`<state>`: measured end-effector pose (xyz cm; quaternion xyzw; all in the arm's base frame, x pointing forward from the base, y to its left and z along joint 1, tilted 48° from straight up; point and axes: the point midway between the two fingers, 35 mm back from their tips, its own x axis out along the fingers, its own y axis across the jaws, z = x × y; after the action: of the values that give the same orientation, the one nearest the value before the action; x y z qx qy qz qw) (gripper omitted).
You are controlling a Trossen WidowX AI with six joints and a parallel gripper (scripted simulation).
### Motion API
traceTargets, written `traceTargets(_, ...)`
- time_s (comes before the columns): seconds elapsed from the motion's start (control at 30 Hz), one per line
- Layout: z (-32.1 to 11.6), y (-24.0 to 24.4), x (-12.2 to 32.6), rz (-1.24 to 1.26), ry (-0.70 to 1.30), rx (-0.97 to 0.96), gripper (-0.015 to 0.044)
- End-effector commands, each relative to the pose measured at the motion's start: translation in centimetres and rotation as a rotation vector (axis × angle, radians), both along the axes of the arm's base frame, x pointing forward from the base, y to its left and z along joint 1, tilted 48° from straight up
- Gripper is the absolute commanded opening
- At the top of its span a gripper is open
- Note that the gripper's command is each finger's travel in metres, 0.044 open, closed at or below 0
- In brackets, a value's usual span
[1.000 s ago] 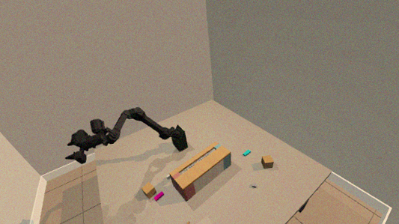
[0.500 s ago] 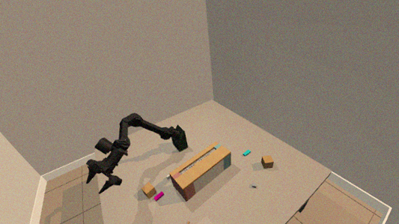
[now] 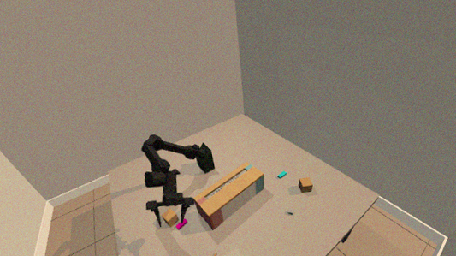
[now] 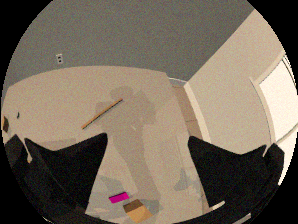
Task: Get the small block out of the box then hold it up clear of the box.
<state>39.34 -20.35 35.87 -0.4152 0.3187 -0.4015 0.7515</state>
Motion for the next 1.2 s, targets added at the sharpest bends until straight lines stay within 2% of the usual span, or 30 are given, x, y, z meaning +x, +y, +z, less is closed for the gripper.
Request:
traceTargets(0.0, -4.9, 2.2, 1.7, 0.047, 0.164, 0.052, 0.0400)
traceTargets(0.3, -18.0, 9.5, 2.2, 0.167, 0.678, 0.133, 0.0400)
traceTargets(0.6, -28.0, 16.6, -3.7, 0.232, 1.297, 0.079, 0.0400)
traceTargets(0.77, -30.6, 19.3, -8.7, 0.210, 1.648, -0.032, 0.0400)
traceTargets(0.93, -30.9, 20.6, -11.9, 0.169, 1.949, -0.188, 0.0400)
traceTargets(1.17, -30.9, 20.7, -12.2, 0.163, 1.981, -0.207, 0.0400)
